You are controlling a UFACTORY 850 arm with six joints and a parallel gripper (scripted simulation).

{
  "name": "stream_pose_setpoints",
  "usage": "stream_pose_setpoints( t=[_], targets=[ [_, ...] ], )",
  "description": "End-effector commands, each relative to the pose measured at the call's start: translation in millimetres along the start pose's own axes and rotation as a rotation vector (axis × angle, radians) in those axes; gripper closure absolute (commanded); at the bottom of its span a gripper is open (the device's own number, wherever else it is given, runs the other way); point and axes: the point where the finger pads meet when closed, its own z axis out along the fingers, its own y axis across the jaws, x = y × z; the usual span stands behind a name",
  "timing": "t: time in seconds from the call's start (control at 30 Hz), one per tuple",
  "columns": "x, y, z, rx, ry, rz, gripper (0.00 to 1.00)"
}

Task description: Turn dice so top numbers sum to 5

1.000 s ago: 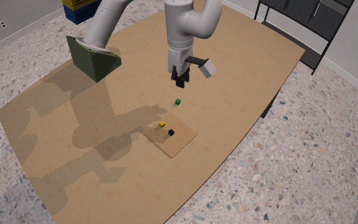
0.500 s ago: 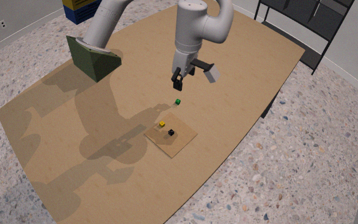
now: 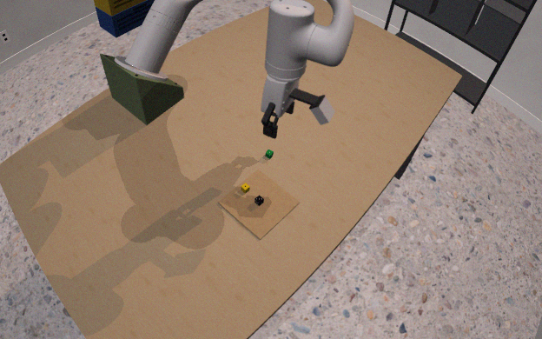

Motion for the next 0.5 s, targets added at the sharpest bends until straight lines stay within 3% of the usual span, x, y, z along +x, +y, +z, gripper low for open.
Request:
stream_pose_setpoints(
  t=[0.0,0.47],
  targets=[
    [0.3,0.2,1.3,0.0,0.003,-0.115,0.0],
    [-1.4,0.0,8.6,0.0,0.004,-0.541,0.0]
  ],
)
